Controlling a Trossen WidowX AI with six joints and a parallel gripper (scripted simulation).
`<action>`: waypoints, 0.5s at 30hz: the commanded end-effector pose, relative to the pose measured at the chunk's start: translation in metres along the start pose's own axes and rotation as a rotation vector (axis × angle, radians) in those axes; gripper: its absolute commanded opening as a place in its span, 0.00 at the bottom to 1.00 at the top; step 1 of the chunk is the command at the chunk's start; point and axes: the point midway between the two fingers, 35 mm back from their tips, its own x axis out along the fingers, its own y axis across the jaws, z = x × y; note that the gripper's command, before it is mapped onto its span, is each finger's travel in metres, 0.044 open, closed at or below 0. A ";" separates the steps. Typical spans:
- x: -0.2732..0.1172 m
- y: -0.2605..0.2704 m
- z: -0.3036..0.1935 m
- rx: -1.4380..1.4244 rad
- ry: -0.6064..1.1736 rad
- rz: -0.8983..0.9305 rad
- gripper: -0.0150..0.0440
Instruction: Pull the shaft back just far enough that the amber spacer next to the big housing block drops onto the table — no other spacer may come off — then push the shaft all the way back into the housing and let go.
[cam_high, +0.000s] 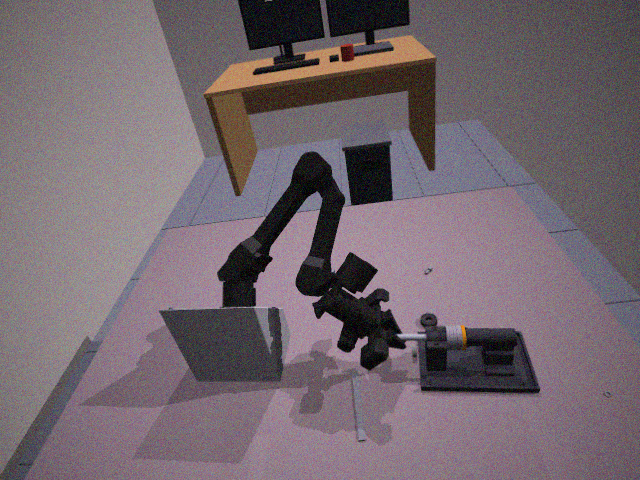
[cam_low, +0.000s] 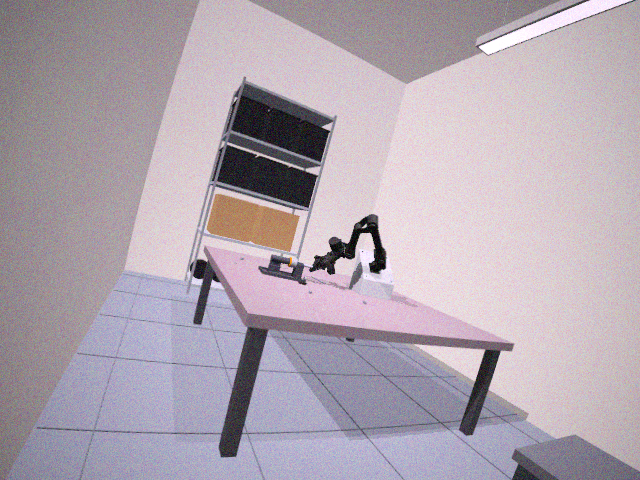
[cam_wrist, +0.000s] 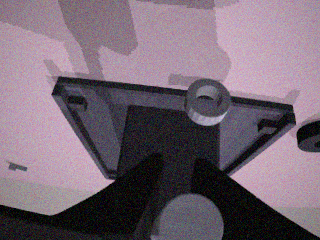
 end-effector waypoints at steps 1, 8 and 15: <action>-0.001 0.000 0.002 -0.002 -0.002 0.000 0.25; -0.002 0.000 0.002 -0.002 -0.002 0.000 0.25; -0.002 0.000 0.003 -0.002 -0.002 0.000 0.25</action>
